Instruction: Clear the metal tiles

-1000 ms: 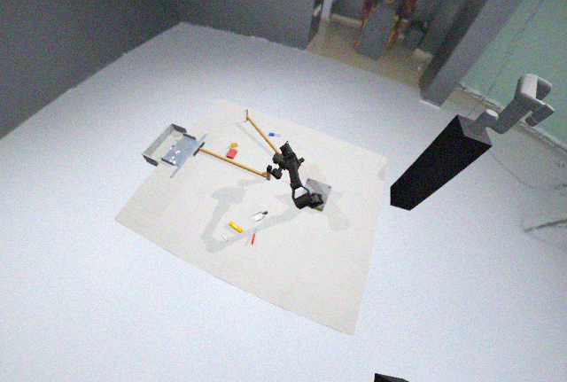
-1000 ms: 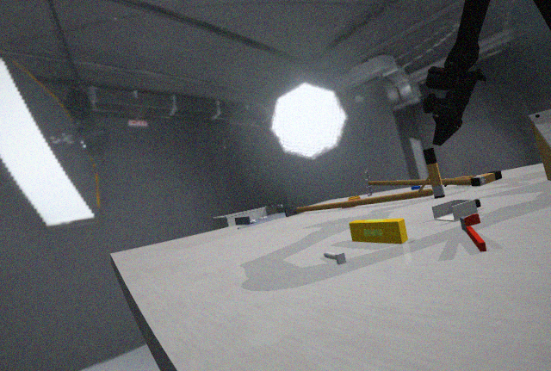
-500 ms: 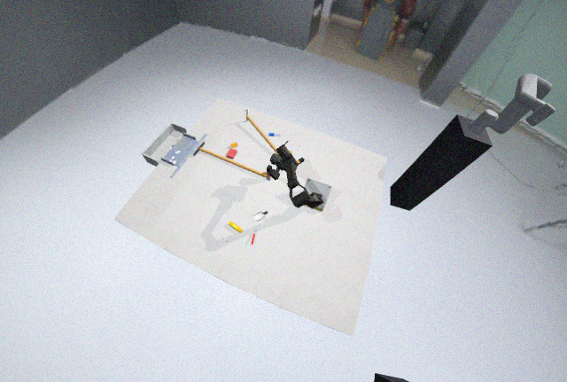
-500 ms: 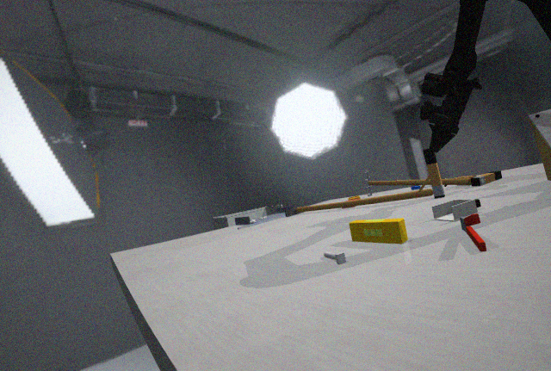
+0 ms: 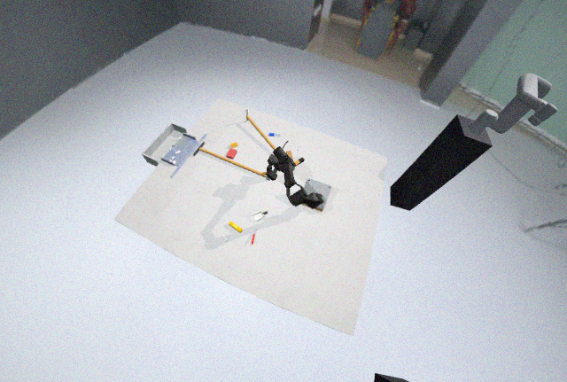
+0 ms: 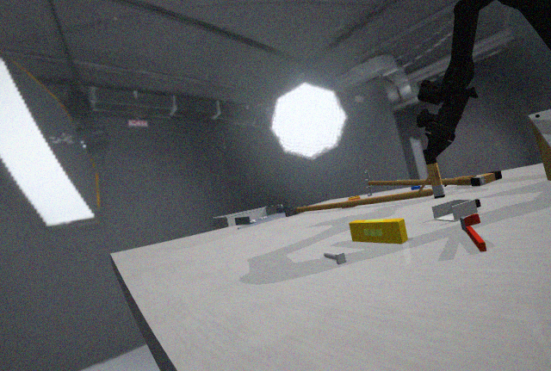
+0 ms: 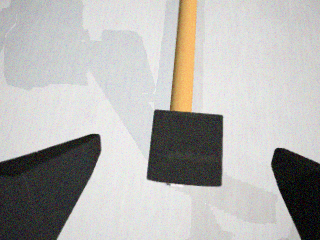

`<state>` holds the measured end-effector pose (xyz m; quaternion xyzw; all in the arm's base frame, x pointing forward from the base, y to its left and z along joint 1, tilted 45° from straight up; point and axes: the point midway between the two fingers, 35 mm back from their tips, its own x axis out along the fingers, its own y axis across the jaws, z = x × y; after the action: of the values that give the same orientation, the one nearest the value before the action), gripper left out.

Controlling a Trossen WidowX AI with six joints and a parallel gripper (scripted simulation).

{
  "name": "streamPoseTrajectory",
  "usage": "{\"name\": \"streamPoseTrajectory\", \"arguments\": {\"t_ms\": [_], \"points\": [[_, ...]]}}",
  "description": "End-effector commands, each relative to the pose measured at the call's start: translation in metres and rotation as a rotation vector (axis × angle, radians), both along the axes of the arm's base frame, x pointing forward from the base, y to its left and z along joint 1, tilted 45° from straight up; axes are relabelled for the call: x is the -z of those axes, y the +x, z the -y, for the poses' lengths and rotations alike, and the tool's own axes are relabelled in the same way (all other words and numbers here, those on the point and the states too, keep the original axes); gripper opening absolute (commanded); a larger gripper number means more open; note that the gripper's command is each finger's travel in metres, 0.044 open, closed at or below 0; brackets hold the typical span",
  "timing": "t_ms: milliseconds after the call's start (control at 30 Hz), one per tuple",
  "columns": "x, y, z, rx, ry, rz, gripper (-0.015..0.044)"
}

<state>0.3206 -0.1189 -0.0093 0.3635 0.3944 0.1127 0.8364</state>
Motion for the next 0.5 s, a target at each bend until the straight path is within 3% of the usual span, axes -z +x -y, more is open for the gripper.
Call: {"name": "streamPoseTrajectory", "arguments": {"t_ms": [0,467], "points": [[0.006,0.004,-0.004,0.006,0.004,-0.009,0.044],[0.017,0.018,-0.017,0.007,0.009,-0.003,0.044]]}}
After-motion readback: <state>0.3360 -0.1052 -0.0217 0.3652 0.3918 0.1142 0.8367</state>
